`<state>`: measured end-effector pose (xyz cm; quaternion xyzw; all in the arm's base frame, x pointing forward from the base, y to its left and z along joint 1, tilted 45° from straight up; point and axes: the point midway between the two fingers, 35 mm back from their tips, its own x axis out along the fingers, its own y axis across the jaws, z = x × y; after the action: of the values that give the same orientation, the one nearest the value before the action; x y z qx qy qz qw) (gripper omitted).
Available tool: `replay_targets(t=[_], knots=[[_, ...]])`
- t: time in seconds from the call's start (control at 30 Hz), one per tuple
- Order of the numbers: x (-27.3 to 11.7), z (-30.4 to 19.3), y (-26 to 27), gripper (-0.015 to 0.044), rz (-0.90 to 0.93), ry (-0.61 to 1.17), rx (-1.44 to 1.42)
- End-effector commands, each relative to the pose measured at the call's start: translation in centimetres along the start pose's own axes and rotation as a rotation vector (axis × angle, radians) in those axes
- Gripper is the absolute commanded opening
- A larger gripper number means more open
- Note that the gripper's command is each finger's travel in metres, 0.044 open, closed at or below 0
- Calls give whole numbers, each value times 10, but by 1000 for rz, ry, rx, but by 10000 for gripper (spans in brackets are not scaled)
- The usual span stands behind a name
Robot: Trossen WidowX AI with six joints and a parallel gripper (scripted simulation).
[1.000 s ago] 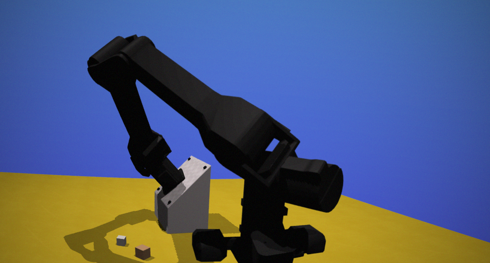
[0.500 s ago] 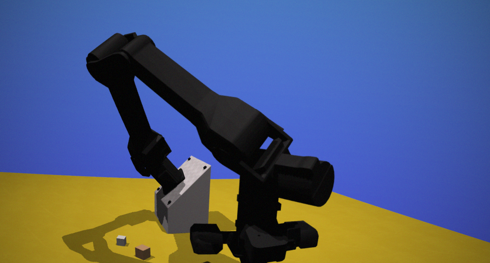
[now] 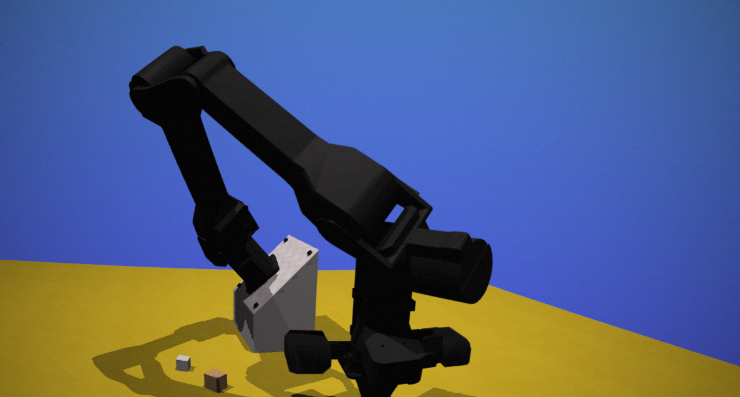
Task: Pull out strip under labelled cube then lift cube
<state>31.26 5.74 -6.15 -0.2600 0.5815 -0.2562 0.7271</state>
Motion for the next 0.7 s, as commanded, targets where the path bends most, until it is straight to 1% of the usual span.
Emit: replay_targets(t=[0.0, 0.67], knots=[[4, -13, -1, 0, -2, 20, -6], [4, -43, -1, 0, -2, 21, -7]])
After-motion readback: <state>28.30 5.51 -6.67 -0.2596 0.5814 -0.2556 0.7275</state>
